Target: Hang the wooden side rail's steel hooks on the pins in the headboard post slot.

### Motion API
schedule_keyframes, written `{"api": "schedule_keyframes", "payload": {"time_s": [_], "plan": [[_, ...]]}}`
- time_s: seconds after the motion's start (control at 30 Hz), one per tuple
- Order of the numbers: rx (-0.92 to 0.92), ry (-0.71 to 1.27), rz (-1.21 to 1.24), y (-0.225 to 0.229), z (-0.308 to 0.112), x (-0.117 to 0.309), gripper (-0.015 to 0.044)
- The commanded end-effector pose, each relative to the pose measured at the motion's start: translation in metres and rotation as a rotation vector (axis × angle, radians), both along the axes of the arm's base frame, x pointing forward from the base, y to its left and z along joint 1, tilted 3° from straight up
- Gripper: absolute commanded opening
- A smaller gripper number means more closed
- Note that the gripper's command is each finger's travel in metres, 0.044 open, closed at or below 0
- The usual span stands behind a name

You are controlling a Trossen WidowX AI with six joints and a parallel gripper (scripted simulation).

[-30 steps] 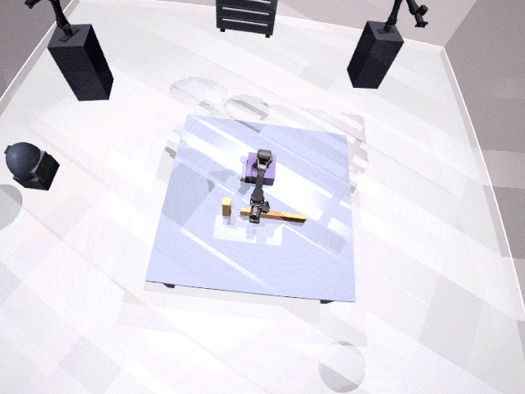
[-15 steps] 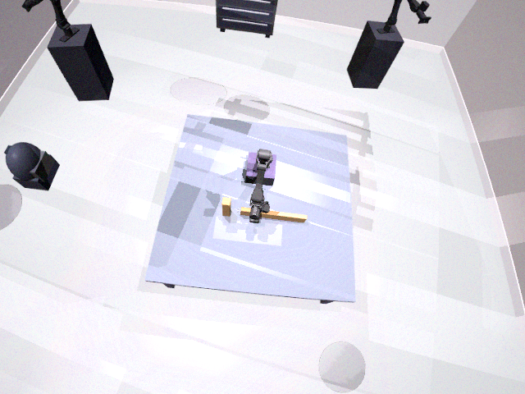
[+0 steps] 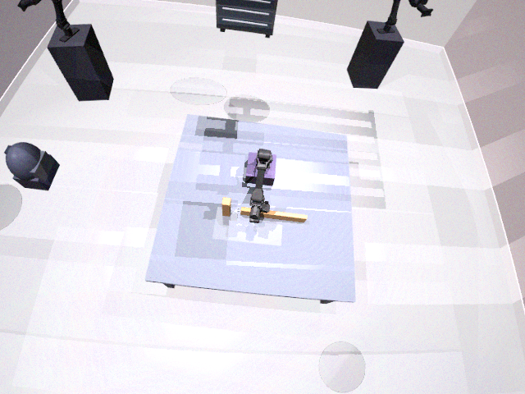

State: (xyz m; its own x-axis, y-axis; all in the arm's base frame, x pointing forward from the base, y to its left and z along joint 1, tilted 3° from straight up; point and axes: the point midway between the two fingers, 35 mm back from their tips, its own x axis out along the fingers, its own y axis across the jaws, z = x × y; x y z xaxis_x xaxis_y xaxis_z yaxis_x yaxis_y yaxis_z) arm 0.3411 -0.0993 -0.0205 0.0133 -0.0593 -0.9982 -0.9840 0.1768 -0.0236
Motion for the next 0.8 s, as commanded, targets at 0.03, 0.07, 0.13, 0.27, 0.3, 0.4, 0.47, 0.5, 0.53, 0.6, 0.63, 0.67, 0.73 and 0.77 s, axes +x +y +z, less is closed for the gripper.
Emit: {"api": "schedule_keyframes", "payload": {"time_s": [0.03,0.07,0.13,0.27,0.3,0.4,0.47,0.5,0.53,0.6,0.63,0.67,0.73,0.77], "plan": [[-0.002,-0.016,0.007,-0.0004,0.0071,0.0034,0.0],[-0.002,-0.016,0.007,-0.0004,0.0073,0.0034,0.0],[-0.002,-0.016,0.007,-0.0003,0.0076,0.0033,0.0],[-0.002,-0.016,0.007,-0.0003,0.0083,0.0033,0.0],[-0.002,-0.016,0.007,-0.0003,0.0084,0.0033,0.0],[-0.002,-0.016,0.007,-0.0003,0.0089,0.0033,0.0],[-0.002,-0.016,0.007,-0.0002,0.0093,0.0033,0.0],[-0.002,-0.016,0.007,-0.0002,0.0094,0.0033,0.0],[-0.002,-0.016,0.007,-0.0002,0.0096,0.0033,0.0],[-0.002,-0.016,0.007,-0.0002,0.0099,0.0033,0.0],[-0.002,-0.016,0.007,-0.0002,0.0101,0.0033,0.0],[-0.002,-0.016,0.007,-0.0002,0.0103,0.0033,0.0],[-0.002,-0.016,0.007,-0.0002,0.0106,0.0033,0.0],[-0.002,-0.016,0.007,-0.0002,0.0108,0.0033,0.0]]}}
